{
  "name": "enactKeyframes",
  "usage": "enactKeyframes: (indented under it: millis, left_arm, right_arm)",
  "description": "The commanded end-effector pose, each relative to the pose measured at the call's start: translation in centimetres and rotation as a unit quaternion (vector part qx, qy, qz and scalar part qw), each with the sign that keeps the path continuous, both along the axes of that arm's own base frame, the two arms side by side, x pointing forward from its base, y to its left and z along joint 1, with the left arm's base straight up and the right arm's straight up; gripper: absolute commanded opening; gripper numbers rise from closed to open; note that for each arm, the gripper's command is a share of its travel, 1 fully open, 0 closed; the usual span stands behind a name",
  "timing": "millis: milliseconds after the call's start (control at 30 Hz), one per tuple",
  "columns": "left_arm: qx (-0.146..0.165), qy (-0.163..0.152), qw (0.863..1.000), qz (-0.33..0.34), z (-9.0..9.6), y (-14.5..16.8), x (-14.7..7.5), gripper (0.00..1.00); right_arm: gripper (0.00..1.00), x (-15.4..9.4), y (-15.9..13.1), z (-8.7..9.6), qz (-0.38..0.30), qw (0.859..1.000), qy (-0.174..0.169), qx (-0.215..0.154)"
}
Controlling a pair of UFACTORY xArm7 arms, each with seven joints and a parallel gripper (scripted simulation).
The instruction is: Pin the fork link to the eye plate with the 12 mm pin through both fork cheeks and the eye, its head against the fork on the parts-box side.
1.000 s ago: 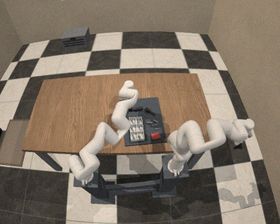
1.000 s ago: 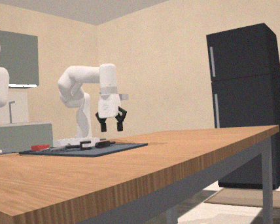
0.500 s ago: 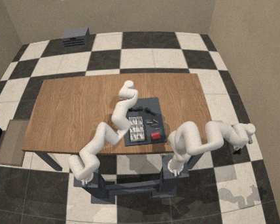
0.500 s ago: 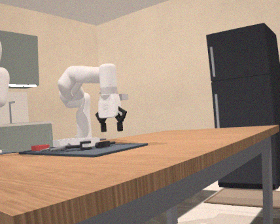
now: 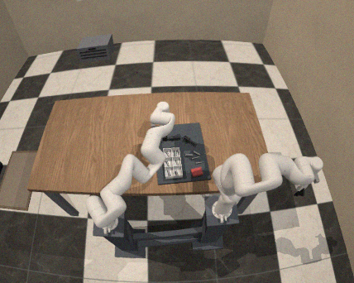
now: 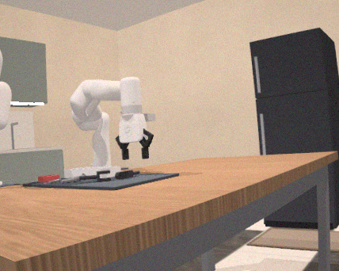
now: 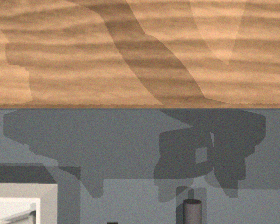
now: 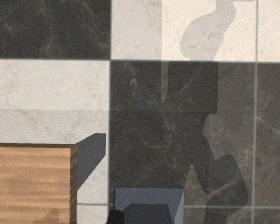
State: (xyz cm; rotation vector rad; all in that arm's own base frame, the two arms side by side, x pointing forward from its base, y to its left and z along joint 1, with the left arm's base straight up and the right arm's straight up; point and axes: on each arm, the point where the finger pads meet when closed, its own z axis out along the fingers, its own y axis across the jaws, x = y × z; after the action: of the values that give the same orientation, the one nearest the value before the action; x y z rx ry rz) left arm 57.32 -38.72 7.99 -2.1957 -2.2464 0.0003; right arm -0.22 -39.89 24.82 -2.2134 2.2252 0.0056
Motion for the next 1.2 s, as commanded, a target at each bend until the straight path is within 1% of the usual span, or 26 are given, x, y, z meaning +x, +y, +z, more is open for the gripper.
enactKeyframes:
  millis: [0, 333, 367, 667, 767, 967, 1167]
  left_arm:
    - [-0.001, -0.002, 1.0, 0.0, 0.26, -0.05, 0.09, 1.0]
    - [-0.001, -0.002, 1.0, 0.0, 0.26, -0.05, 0.09, 1.0]
    - [-0.001, -0.002, 1.0, 0.0, 0.26, -0.05, 0.09, 0.35]
    - [-0.006, -0.002, 1.0, -0.001, 0.26, -0.07, 0.11, 0.35]
    - [-0.013, -0.001, 1.0, -0.001, 0.27, -0.1, 0.13, 0.35]
    - [-0.037, 0.0, 0.999, -0.002, 0.3, -0.17, 0.18, 0.35]
    - [-0.073, 0.0, 0.997, -0.003, 0.33, -0.22, 0.23, 0.35]
  right_arm:
    - [1.0, 0.0, -0.11, 0.18, 0.0, 1.0, 0.0, -0.002]
    - [1.0, 0.0, -0.11, 0.18, 0.0, 1.0, 0.0, -0.002]
    - [1.0, 0.0, -0.11, 0.18, 0.0, 1.0, 0.0, -0.002]
    - [1.0, 0.0, -0.11, 0.18, 0.0, 1.0, 0.0, -0.002]
    - [1.0, 0.0, -0.11, 0.18, 0.0, 1.0, 0.0, -0.002]
    - [1.0, 0.0, -0.11, 0.18, 0.0, 1.0, 0.0, -0.002]
    - [1.0, 0.0, -0.11, 0.18, 0.0, 1.0, 0.0, -0.002]
